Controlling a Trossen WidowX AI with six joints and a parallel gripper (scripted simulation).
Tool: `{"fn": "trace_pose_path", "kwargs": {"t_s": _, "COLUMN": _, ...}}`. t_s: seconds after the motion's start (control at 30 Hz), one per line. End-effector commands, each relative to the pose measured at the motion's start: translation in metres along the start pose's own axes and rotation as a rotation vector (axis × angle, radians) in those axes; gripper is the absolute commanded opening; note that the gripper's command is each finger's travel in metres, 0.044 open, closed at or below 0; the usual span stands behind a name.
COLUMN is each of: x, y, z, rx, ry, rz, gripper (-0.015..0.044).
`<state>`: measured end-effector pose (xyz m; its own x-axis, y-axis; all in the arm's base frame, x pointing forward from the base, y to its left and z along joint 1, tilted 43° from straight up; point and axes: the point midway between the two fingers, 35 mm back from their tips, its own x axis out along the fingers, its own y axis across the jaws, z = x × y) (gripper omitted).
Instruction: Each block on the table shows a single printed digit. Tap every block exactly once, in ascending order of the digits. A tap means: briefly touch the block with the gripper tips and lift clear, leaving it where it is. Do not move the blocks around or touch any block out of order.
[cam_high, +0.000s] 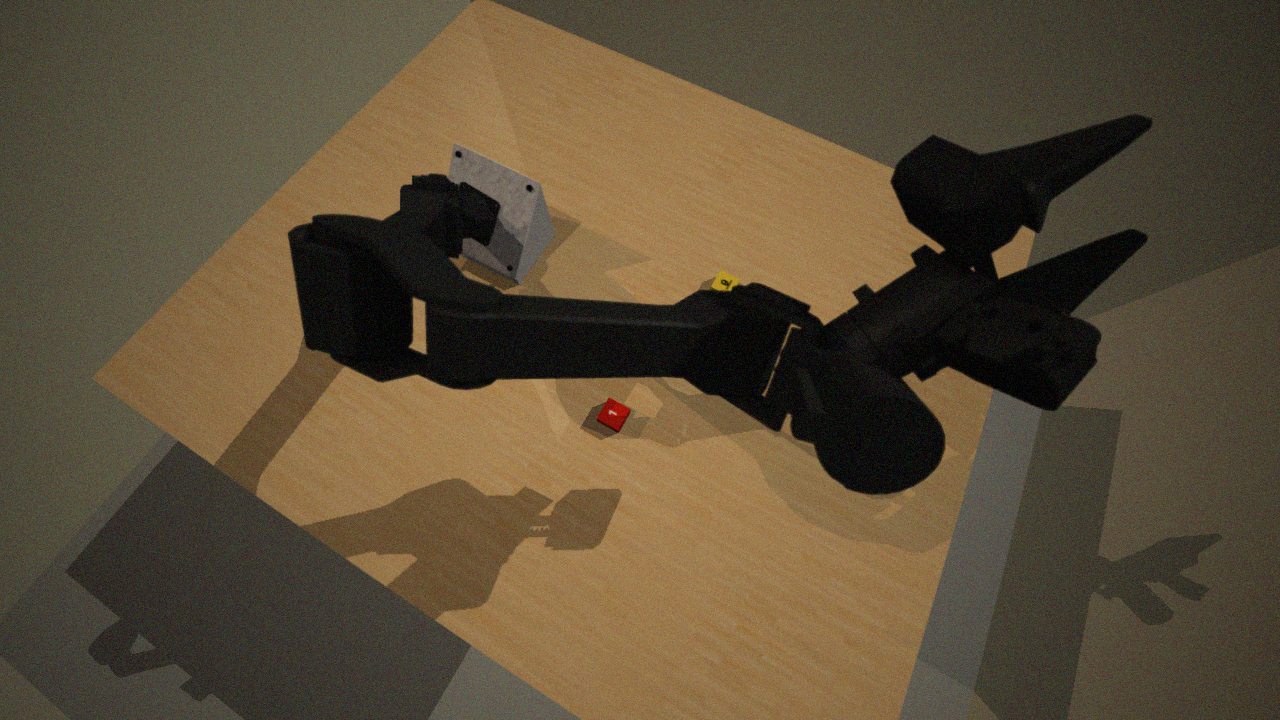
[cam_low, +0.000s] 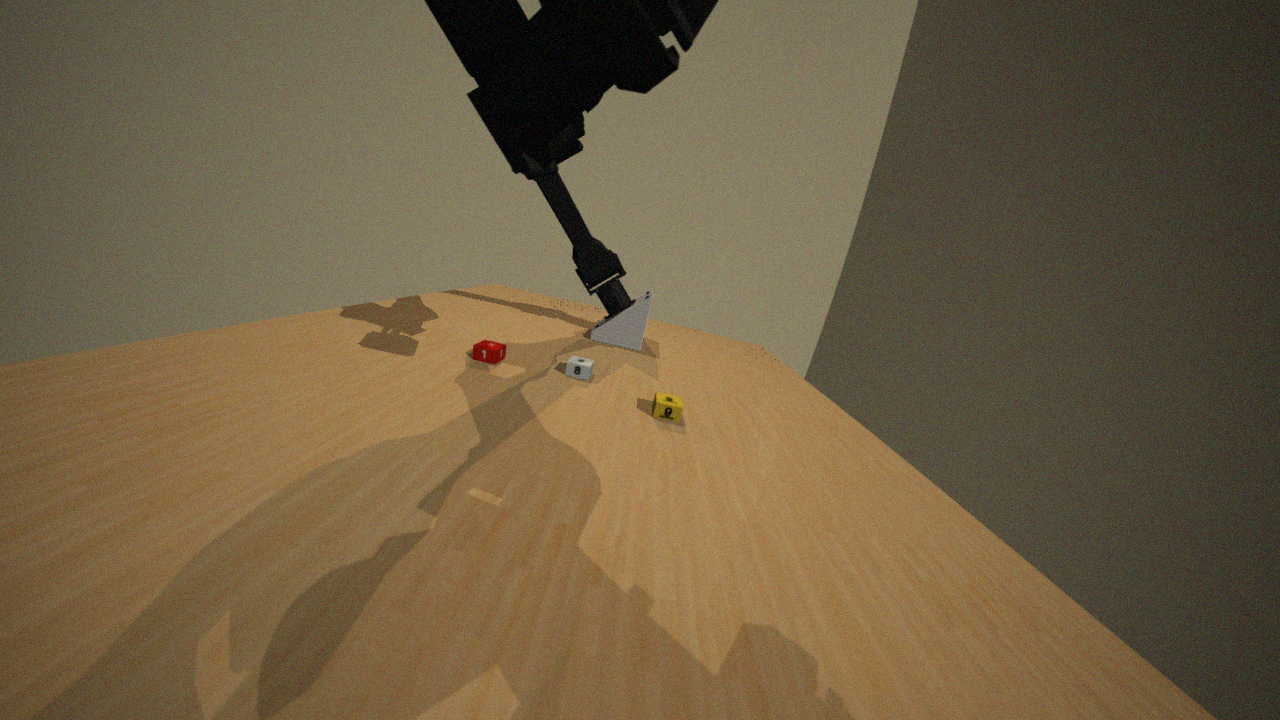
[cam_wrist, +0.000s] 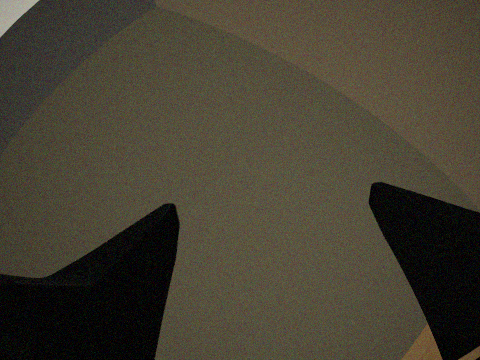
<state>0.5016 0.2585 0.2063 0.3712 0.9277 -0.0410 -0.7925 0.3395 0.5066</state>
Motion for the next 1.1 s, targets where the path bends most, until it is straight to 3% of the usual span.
{"fn": "trace_pose_path", "kwargs": {"t_s": 0.0, "x": 0.0, "y": -0.002, "z": 0.0, "rx": 0.009, "ry": 0.001, "rz": -0.015, "gripper": 0.04}}
{"fn": "trace_pose_path", "kwargs": {"t_s": 0.17, "x": -0.023, "y": -0.043, "z": -0.017, "rx": 0.201, "ry": 0.081, "rz": -0.427, "gripper": 0.04}}
{"fn": "trace_pose_path", "kwargs": {"t_s": 0.33, "x": -0.091, "y": -0.061, "z": -0.059, "rx": 0.318, "ry": 0.295, "rz": -0.91, "gripper": 0.04}}
{"fn": "trace_pose_path", "kwargs": {"t_s": 0.7, "x": -0.153, "y": -0.05, "z": -0.083, "rx": 0.326, "ry": 0.503, "rz": -1.209, "gripper": 0.04}}
{"fn": "trace_pose_path", "kwargs": {"t_s": 1.07, "x": -0.241, "y": -0.01, "z": -0.095, "rx": 0.247, "ry": 0.832, "rz": -1.541, "gripper": 0.04}}
